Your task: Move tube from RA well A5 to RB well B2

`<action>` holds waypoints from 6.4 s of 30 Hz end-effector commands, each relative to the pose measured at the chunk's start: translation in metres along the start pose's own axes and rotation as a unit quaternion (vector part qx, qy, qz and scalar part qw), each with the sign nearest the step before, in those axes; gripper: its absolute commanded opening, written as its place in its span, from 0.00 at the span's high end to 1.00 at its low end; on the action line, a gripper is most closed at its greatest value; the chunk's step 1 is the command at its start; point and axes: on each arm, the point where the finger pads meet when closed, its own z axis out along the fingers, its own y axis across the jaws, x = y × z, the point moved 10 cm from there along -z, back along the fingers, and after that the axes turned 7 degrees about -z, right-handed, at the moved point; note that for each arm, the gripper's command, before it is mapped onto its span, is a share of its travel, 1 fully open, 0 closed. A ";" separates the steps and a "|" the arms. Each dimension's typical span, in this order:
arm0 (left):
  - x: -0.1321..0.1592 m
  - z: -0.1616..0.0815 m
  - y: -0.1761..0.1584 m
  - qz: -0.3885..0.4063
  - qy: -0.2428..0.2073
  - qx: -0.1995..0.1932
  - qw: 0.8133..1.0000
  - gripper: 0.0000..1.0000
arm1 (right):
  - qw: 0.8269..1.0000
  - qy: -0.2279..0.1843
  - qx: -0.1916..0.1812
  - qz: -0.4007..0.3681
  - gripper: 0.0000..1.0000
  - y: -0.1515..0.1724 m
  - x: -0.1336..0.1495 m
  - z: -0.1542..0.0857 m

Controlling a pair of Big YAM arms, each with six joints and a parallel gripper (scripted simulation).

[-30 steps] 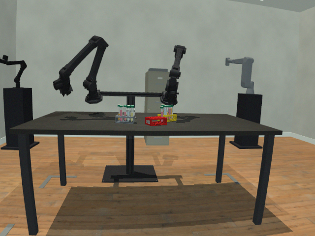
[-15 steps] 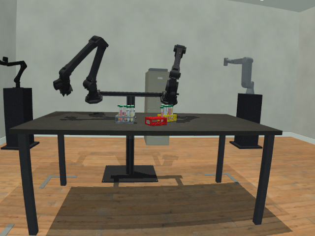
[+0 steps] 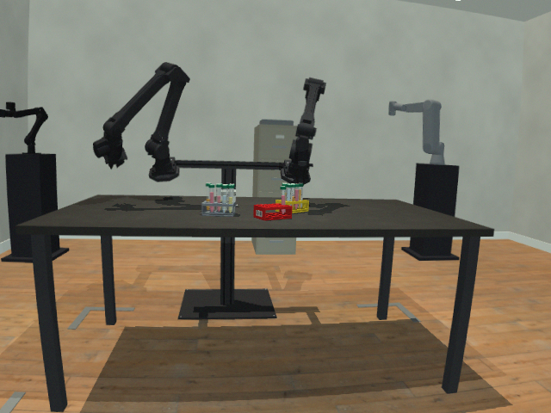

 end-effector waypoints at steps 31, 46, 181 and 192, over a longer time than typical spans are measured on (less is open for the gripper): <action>-0.017 -0.018 -0.003 -0.004 -0.018 0.006 1.000 1.00 | 1.000 0.000 -0.008 0.005 0.70 0.005 -0.003 -0.005; -0.023 -0.027 -0.002 -0.004 -0.023 0.006 1.000 1.00 | 1.000 0.000 -0.008 0.005 0.70 0.005 -0.003 -0.005; 0.005 -0.086 -0.072 -0.010 -0.016 0.016 1.000 1.00 | 1.000 0.000 -0.008 0.005 0.70 0.005 -0.003 -0.005; -0.019 -0.085 -0.091 -0.010 -0.016 0.016 1.000 1.00 | 1.000 0.000 -0.008 0.005 0.70 0.005 -0.003 -0.005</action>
